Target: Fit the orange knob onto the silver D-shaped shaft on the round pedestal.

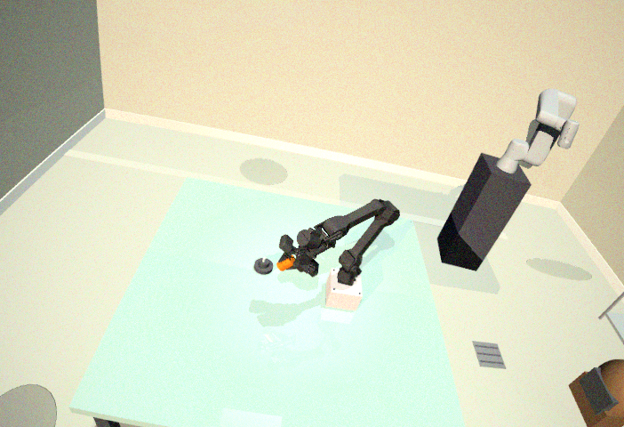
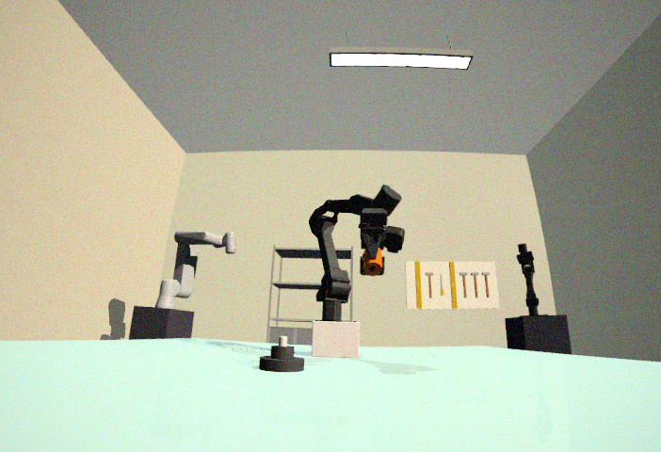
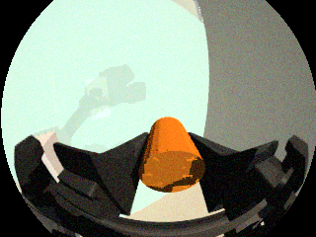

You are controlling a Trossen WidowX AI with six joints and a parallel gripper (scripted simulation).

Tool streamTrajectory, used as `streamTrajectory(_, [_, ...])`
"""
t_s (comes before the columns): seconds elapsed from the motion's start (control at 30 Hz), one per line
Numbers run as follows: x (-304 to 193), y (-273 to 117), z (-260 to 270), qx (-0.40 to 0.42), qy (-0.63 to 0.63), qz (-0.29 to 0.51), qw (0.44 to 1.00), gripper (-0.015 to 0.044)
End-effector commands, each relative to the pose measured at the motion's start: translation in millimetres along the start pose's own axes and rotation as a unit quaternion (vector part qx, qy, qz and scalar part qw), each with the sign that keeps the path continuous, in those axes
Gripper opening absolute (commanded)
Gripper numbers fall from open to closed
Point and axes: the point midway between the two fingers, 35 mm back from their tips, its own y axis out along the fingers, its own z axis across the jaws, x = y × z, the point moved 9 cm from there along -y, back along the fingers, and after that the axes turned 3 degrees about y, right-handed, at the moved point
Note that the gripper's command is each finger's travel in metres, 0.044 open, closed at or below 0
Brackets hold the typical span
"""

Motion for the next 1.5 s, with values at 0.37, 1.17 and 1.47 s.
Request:
streamTrajectory(0.37, [-0.4,-18.2,12.8,-0.102,0.001,-0.006,0.995,0.0])
streamTrajectory(1.17, [-0.4,-18.2,12.8,-0.102,0.001,-0.006,0.995,0.0])
streamTrajectory(1.47, [-1.7,-18.8,12.6,-0.098,0.007,-0.006,0.995,0.0])
